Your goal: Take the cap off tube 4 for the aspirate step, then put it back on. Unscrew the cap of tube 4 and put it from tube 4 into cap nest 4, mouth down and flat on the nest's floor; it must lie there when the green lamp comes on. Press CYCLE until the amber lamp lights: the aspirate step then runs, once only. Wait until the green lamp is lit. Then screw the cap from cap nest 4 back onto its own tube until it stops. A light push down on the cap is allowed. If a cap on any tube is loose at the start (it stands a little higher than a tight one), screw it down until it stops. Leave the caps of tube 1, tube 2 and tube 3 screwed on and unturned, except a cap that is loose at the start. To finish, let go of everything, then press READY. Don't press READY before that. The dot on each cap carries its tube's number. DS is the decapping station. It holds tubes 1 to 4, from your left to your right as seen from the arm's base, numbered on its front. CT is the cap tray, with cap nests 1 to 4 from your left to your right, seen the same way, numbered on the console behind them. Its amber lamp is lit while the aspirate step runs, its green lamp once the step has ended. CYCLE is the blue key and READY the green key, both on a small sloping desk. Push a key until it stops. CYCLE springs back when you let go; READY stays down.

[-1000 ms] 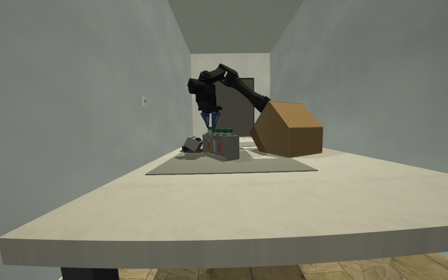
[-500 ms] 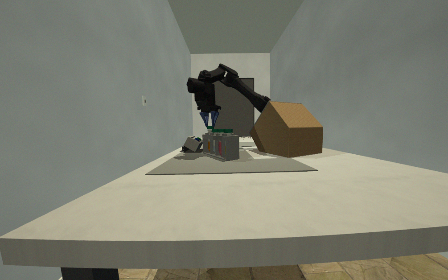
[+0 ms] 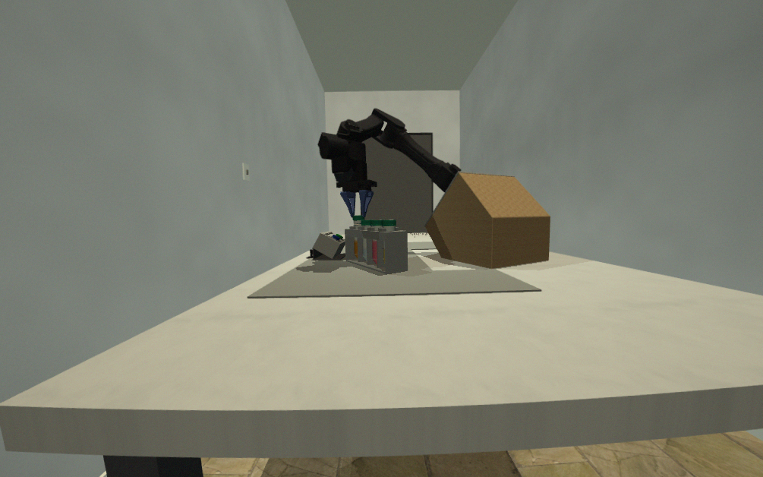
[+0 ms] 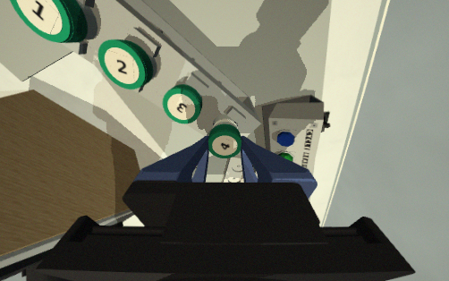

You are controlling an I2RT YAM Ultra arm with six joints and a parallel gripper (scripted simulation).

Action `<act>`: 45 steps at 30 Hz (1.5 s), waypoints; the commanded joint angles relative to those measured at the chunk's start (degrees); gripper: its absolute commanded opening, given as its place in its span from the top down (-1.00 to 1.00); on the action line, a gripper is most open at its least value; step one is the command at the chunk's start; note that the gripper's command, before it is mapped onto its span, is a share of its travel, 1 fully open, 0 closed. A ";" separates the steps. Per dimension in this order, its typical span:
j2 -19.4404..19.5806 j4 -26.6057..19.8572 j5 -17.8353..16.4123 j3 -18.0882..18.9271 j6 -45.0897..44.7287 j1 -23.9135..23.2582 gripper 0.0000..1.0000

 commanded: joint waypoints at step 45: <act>-1.35 1.47 -0.19 -0.26 -0.67 1.33 1.00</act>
